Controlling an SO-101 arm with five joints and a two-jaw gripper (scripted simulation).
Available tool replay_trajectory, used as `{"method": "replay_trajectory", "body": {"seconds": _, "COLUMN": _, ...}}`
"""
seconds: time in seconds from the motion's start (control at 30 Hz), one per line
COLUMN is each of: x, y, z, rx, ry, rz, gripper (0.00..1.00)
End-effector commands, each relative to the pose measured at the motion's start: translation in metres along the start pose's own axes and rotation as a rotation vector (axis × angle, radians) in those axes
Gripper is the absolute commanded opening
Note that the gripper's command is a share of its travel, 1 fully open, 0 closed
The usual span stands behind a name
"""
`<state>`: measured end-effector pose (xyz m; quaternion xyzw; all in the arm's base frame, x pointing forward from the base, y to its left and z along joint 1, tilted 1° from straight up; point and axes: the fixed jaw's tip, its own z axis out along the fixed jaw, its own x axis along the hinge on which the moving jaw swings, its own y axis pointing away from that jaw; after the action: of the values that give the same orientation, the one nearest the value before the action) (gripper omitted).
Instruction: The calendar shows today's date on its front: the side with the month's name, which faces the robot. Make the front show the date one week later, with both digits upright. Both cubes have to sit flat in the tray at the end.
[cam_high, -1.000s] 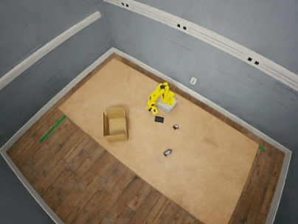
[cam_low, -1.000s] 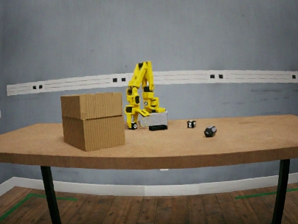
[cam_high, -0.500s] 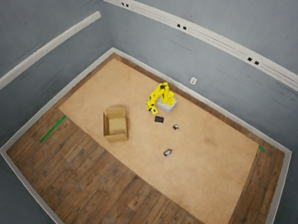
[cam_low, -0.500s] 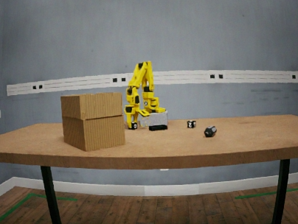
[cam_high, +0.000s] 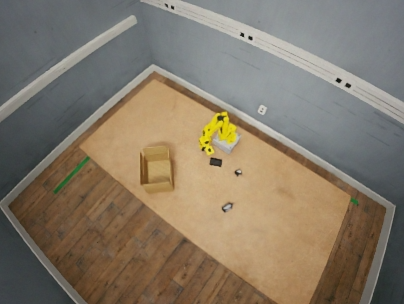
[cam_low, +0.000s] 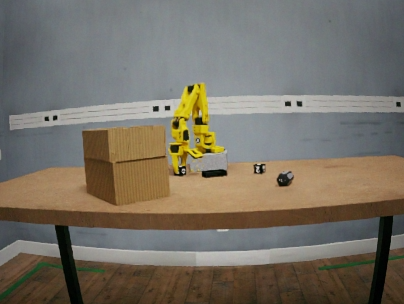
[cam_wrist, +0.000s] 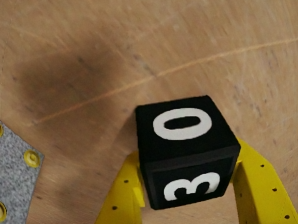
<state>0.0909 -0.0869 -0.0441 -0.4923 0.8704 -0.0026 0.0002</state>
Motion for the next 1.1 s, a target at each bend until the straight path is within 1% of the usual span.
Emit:
{"method": "replay_trajectory", "body": {"seconds": 0.0, "x": -0.001, "y": 0.002, "z": 0.001, "rx": -0.017, "ry": -0.005, "rz": 0.002, "gripper": 0.04}}
{"method": "replay_trajectory", "body": {"seconds": 0.2, "x": -0.001, "y": 0.002, "z": 0.001, "rx": -0.017, "ry": -0.005, "rz": 0.002, "gripper": 0.0}}
{"method": "replay_trajectory", "body": {"seconds": 0.57, "x": -0.001, "y": 0.002, "z": -0.001, "rx": -0.017, "ry": -0.005, "rz": 0.002, "gripper": 0.0}}
{"method": "replay_trajectory", "body": {"seconds": 0.7, "x": -0.001, "y": 0.001, "z": -0.007, "rx": -0.017, "ry": -0.005, "rz": 0.002, "gripper": 0.0}}
{"method": "replay_trajectory", "body": {"seconds": 0.9, "x": 0.0, "y": 0.001, "z": -0.024, "rx": -0.017, "ry": -0.005, "rz": 0.002, "gripper": 0.0}}
{"method": "replay_trajectory", "body": {"seconds": 0.97, "x": 0.0, "y": 0.001, "z": -0.024, "rx": -0.017, "ry": -0.005, "rz": 0.002, "gripper": 0.0}}
{"method": "replay_trajectory", "body": {"seconds": 1.07, "x": 0.0, "y": 0.001, "z": -0.033, "rx": -0.017, "ry": -0.005, "rz": 0.002, "gripper": 0.0}}
